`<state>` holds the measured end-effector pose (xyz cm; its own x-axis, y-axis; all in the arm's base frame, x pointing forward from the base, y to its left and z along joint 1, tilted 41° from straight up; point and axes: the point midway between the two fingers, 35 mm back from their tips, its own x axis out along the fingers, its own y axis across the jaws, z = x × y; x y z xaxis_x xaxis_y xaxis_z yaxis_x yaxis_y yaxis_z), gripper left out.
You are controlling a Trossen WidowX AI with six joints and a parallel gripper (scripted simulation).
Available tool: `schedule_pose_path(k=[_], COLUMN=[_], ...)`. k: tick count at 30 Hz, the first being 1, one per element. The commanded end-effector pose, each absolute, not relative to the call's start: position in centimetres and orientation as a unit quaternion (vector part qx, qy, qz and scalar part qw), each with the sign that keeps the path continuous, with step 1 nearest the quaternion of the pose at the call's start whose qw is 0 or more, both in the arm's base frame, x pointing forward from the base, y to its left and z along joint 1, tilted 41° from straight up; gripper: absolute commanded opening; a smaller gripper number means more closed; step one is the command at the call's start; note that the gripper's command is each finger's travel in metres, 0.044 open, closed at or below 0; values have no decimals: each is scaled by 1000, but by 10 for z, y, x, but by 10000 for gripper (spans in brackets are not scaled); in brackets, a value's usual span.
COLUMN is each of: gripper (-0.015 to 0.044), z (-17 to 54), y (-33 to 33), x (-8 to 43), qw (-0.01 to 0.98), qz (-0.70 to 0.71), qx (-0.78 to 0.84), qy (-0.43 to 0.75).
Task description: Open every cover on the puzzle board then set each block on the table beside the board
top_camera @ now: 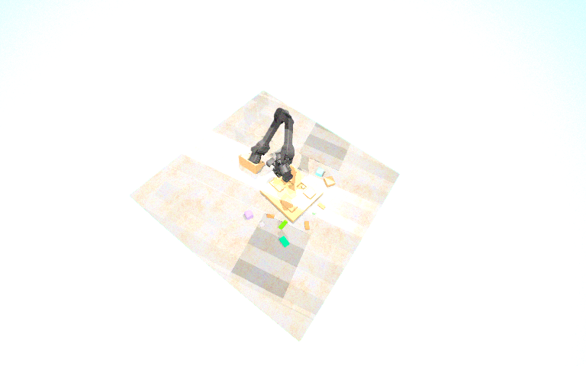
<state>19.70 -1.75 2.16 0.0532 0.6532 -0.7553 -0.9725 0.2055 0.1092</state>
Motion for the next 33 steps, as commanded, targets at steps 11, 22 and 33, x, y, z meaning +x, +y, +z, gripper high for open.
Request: schedule_pose_path(k=[11, 22, 33], gripper=[0, 0, 0], z=[29, 15, -12], y=[-30, -72, -114], x=[203, 250, 290], qw=[698, 727, 708], qz=[576, 458, 309], qx=[-200, -16, 170], qy=[376, 512, 612])
